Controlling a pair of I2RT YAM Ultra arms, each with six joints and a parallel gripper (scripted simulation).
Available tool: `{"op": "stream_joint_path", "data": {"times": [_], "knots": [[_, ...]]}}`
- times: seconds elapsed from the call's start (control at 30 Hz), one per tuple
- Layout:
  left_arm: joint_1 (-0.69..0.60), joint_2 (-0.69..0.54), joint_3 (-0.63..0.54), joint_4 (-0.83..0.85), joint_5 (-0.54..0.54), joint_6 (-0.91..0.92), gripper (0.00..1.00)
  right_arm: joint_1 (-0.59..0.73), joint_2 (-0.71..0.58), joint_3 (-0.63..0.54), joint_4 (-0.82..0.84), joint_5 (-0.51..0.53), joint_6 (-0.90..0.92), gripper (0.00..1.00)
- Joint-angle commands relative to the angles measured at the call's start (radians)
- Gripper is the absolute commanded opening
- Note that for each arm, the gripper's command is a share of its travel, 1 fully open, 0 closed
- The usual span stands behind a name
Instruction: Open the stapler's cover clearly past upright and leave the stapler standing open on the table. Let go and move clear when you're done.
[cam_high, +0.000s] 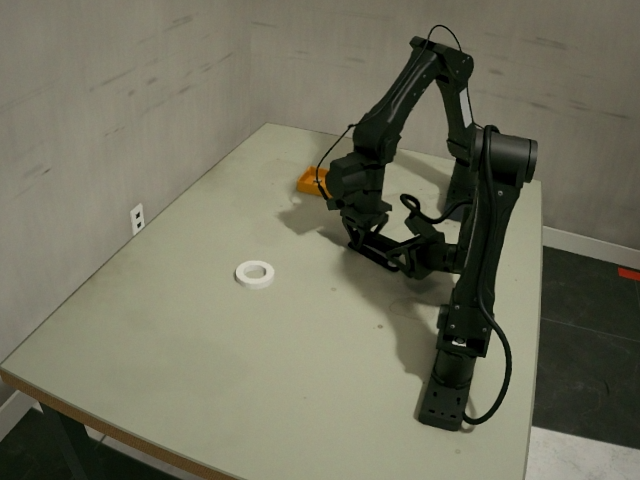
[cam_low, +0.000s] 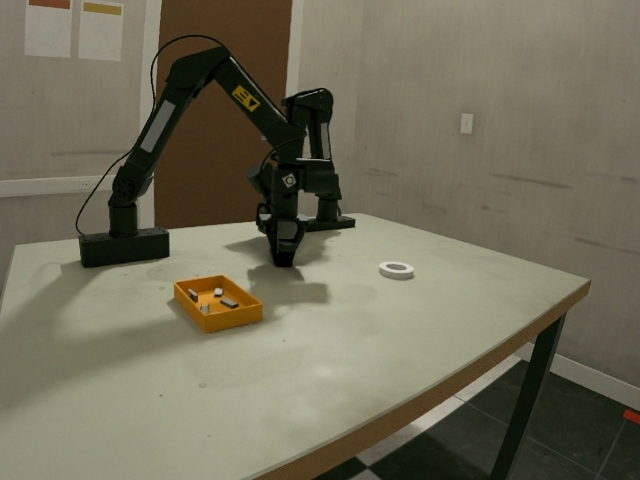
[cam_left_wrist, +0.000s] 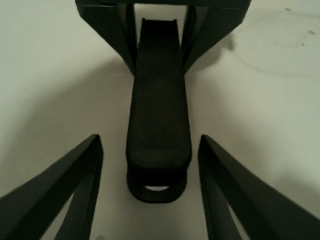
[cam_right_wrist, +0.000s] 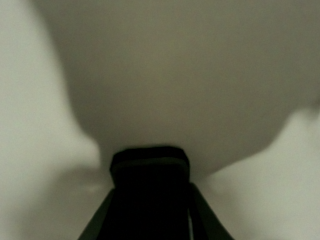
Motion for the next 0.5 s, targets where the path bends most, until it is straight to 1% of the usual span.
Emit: {"op": "stream_joint_path", "data": {"times": [0.0,0.13,0.4,0.43,0.47], "knots": [[0.015,0.019,0.019,0.039,0.015,0.028,0.5,0.0,0.007,0.005,0.001,0.005,0.005,0.31],[0.034,0.043,0.024,0.076,0.032,0.049,0.5,0.0,0.007,0.005,0.001,0.005,0.005,0.31],[0.035,0.046,0.024,0.071,0.026,0.052,0.5,0.0,0.007,0.005,0.001,0.005,0.005,0.31],[0.035,0.046,0.024,0.07,0.026,0.052,0.42,0.0,0.007,0.005,0.001,0.005,0.005,0.31],[0.035,0.046,0.024,0.07,0.026,0.052,0.42,0.0,0.007,0.005,0.001,0.005,0.005,0.31]]}}
